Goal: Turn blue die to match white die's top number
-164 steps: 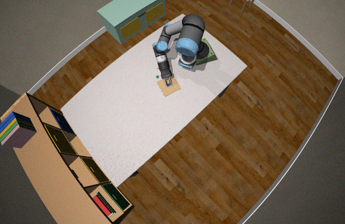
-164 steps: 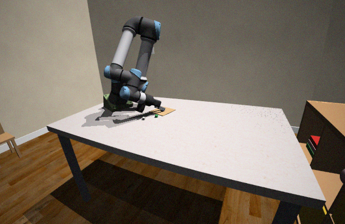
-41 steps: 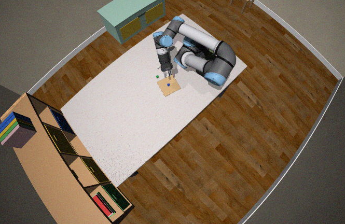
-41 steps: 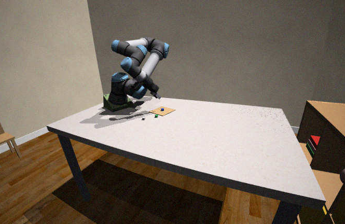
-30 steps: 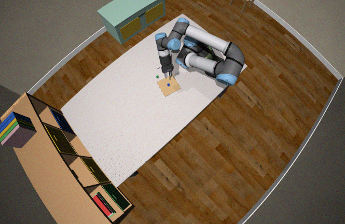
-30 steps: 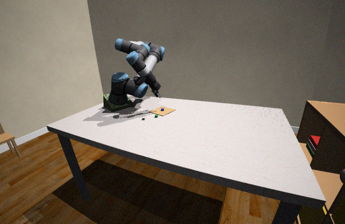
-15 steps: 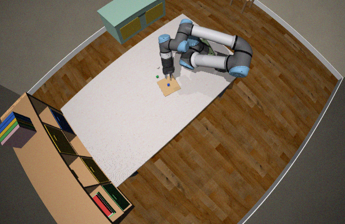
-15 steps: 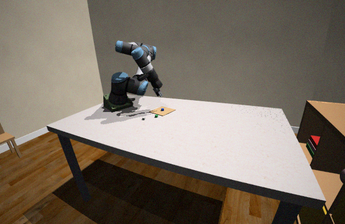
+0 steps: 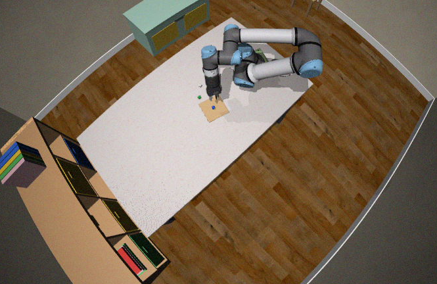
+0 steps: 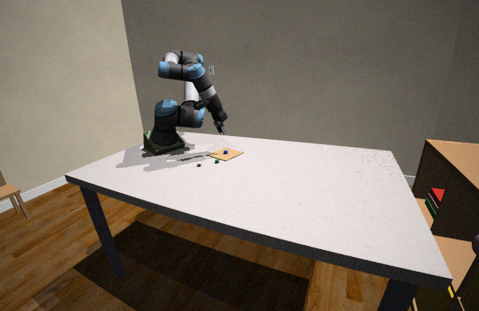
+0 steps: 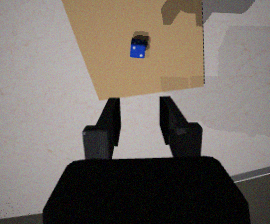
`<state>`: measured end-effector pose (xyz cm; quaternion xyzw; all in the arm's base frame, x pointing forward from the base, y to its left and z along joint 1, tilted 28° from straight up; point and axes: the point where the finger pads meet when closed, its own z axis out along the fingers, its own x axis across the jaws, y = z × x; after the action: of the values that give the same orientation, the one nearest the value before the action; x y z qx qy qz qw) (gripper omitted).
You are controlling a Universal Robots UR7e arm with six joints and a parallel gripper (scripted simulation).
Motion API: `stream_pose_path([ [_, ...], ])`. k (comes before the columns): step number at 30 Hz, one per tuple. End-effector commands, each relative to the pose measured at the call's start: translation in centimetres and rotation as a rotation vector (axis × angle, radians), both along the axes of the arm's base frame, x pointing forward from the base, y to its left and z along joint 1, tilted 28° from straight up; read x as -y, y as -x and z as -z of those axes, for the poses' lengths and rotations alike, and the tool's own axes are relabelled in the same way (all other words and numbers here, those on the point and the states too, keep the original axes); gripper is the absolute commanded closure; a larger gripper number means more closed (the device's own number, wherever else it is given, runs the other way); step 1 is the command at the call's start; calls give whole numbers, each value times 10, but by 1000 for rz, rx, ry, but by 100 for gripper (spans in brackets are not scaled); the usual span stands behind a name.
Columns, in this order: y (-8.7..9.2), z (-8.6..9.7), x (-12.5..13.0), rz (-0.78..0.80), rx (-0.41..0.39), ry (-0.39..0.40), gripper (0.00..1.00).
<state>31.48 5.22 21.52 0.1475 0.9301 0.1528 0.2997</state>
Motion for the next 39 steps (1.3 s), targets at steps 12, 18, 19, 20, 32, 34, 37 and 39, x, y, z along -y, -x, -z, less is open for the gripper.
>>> stream_pose_path([
  [12, -2, -4, -3, 116, -146, 160, 36],
  [18, -3, -6, -5, 138, -155, 194, 36],
  [19, -4, -6, -6, 143, -156, 202, 36],
  [20, -4, -7, -6, 148, -156, 210, 36],
  [32, -4, -9, -11, 190, -197, 274, 36],
  [34, -5, -9, -12, 196, -200, 284, 36],
  [37, -5, -10, -13, 203, -204, 296, 36],
  [39, -6, -10, -14, 207, -206, 303, 36],
])
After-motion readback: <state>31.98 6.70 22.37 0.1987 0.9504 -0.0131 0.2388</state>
